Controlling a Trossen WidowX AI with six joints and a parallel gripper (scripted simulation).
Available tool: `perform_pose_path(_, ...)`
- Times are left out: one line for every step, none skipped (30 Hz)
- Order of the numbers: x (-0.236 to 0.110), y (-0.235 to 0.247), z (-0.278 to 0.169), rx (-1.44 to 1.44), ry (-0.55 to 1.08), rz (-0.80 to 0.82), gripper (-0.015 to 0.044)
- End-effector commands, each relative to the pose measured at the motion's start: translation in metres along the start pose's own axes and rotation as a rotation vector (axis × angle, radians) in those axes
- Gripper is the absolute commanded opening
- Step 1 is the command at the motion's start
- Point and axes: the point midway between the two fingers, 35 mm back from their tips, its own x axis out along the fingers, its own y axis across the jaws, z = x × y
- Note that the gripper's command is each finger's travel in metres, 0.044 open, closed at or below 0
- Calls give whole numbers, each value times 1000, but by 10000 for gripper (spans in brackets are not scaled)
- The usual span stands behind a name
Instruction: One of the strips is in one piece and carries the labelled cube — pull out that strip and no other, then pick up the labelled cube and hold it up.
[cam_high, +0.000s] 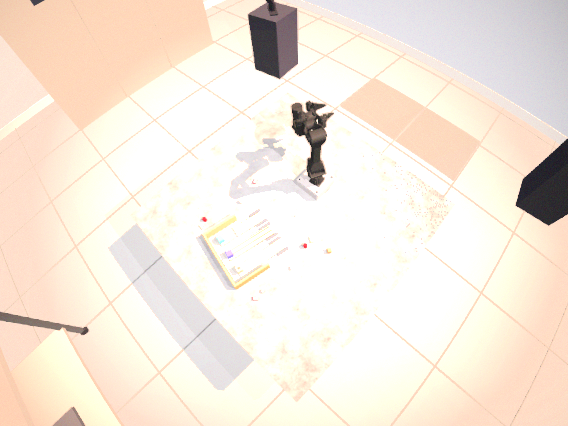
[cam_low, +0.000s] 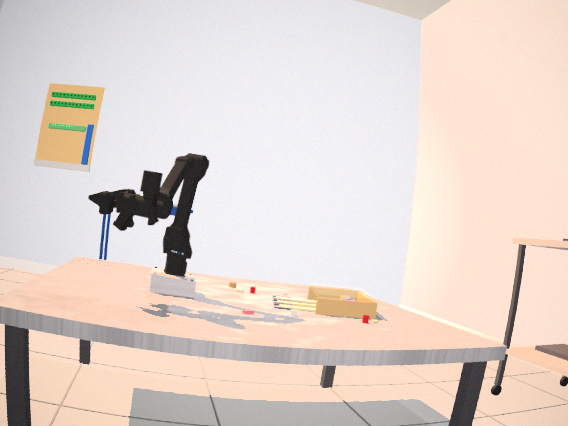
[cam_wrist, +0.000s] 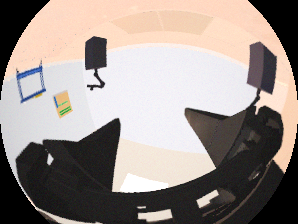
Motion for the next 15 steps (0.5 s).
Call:
perform_pose_path(-1,-1,0,-6,0,-6,400)
perform_pose_path(-3,-4,-1,-23,2,-22,400)
perform_pose_path(-7,-8,-2,-51,5,-50,400)
perform_pose_path(-13,-14,-3,-90,11,-89,400)
perform_pose_path(-21,-22,-5,-141,20,-139,400)
perform_pose_path(-31,-30,-7,-203,34,-199,400)
perform_pose_path(-42,-40,-9,-270,54,-265,400)
perform_pose_path(-55,-48,-11,-338,78,-330,400)
perform_pose_path(-68,-56,-13,-404,107,-394,400)
perform_pose_path(-81,-64,-15,-469,138,-456,400)
perform_pose_path(-96,-70,-16,-533,175,-519,400)
perform_pose_path(-111,-75,-17,-597,216,-580,400)
perform_pose_path(-127,-79,-18,-660,261,-641,400)
perform_pose_path(-143,-82,-20,-722,310,-699,400)
perform_pose_path(-159,-85,-20,-781,363,-756,400)
